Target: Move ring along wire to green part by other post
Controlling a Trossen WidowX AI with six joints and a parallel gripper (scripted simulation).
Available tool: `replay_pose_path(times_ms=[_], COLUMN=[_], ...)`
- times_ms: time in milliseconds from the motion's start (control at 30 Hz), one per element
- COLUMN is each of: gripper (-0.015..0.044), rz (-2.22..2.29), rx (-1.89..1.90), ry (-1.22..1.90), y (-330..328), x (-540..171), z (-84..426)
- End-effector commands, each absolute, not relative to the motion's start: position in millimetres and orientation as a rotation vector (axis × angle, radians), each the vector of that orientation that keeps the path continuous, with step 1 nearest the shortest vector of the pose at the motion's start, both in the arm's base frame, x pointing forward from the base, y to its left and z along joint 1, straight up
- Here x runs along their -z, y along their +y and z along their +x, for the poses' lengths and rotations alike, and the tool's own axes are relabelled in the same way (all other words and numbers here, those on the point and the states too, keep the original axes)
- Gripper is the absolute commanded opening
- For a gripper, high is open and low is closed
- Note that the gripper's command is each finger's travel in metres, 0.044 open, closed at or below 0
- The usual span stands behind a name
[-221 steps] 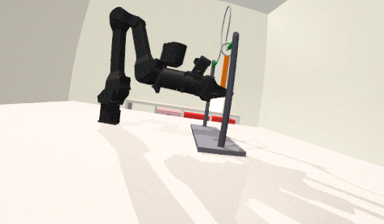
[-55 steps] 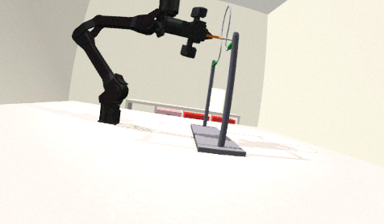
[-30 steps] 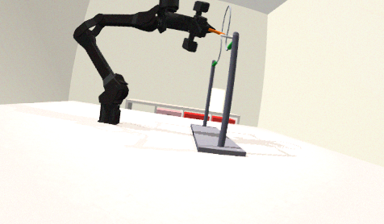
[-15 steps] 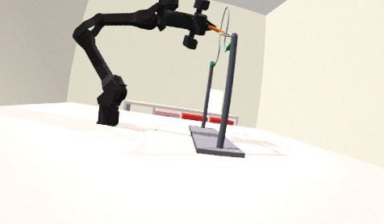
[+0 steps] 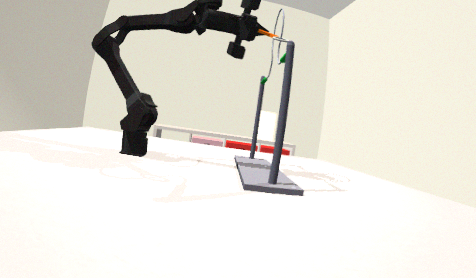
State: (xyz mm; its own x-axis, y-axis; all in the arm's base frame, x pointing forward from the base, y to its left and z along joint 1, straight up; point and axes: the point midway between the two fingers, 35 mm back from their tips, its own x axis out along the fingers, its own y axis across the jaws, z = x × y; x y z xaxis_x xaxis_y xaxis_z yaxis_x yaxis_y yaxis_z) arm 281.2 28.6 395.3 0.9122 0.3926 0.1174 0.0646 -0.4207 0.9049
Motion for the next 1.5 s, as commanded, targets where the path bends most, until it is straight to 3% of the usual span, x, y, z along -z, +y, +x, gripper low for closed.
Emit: replay_pose_path(times_ms=[0, 1467], gripper=[-0.0150, -0.0150], rz=[1.954, 1.698], rx=[-0.384, -0.294], ry=[0.333, 0.378], y=[29.4, 32.1], x=[-400.4, -392.4], z=[279.7, 280.2])
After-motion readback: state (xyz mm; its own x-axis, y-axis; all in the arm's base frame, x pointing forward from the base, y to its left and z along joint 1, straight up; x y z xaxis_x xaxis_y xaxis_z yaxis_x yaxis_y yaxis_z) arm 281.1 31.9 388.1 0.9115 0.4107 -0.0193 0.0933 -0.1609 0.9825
